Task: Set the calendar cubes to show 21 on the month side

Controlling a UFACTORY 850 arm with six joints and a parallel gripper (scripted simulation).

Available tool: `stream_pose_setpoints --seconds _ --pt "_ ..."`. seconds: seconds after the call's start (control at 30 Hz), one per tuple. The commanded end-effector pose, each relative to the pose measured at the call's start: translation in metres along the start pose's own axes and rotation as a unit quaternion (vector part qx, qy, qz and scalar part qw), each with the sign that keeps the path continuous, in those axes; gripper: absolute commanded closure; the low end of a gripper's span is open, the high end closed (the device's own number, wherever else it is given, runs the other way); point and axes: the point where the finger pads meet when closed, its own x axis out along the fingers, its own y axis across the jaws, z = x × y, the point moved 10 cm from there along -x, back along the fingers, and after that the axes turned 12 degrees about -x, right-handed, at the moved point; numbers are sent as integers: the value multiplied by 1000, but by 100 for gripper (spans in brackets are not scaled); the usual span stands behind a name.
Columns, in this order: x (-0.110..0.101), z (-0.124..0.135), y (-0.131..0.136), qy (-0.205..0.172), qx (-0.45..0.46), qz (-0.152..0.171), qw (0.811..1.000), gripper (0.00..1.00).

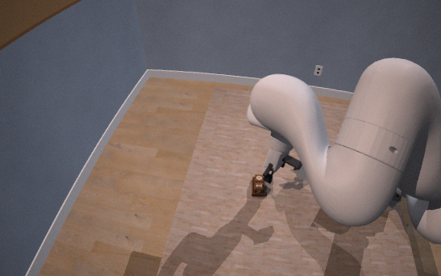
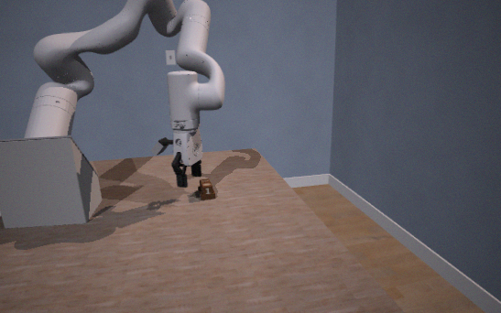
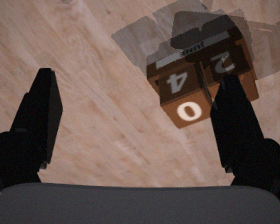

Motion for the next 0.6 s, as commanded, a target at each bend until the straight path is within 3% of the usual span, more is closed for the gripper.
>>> stream_pose_setpoints --seconds 0.0,0.57 --pt "0 1 0 -1 0 0 1000 0" --pt "-6 22 13 -1 0 0 1000 0"
